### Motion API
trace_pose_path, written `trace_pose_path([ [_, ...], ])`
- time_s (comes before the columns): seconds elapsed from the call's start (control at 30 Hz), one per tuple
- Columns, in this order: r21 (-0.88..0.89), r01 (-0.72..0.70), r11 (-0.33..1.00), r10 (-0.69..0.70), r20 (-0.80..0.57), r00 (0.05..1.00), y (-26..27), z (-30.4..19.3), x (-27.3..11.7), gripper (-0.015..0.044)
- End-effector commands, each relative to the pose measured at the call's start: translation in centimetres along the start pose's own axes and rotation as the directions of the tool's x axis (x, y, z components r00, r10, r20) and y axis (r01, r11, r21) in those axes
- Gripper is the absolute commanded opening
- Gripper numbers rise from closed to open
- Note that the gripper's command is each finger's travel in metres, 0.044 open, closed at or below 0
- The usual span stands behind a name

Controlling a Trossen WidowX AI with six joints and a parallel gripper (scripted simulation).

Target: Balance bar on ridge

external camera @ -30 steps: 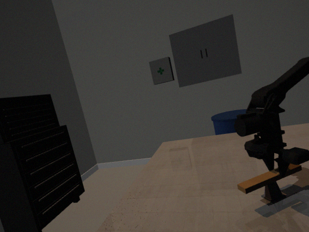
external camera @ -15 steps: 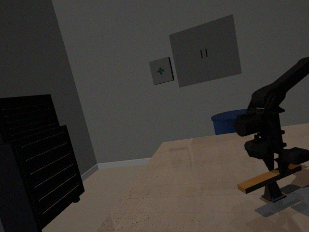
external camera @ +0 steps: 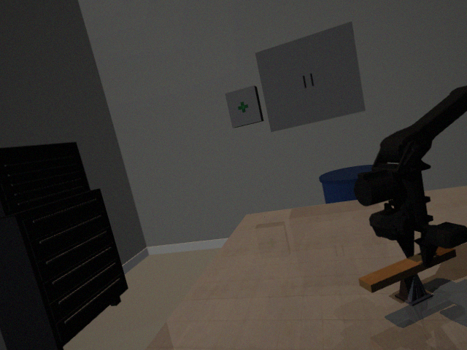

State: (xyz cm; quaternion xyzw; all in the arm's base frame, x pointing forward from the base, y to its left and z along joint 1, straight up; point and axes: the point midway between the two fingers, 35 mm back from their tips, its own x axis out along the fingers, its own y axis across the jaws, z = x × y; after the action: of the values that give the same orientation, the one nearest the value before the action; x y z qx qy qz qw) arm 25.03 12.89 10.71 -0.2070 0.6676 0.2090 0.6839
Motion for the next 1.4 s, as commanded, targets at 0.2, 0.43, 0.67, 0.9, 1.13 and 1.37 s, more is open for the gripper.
trace_pose_path([
  [0.2, 0.0, 0.0, 1.0, 0.0, 0.0, 1.0, 0.0, 0.0, 0.0, 0.0167],
  [0.43, 0.0, 0.0, 1.0, 0.0, 0.0, 1.0, 0.0, 0.0, 0.0, 0.0169],
  [0.67, 0.0, 0.0, 1.0, 0.0, 0.0, 1.0, 0.0, 0.0, 0.0, 0.017],
  [0.9, 0.0, 0.0, 1.0, 0.0, 0.0, 1.0, 0.0, 0.0, 0.0, 0.0172],
  [1.13, 0.0, 0.0, 1.0, 0.0, 0.0, 1.0, 0.0, 0.0, 0.0, 0.0173],
  [1.37, 0.0, 0.0, 1.0, 0.0, 0.0, 1.0, 0.0, 0.0, 0.0, 0.0185],
])
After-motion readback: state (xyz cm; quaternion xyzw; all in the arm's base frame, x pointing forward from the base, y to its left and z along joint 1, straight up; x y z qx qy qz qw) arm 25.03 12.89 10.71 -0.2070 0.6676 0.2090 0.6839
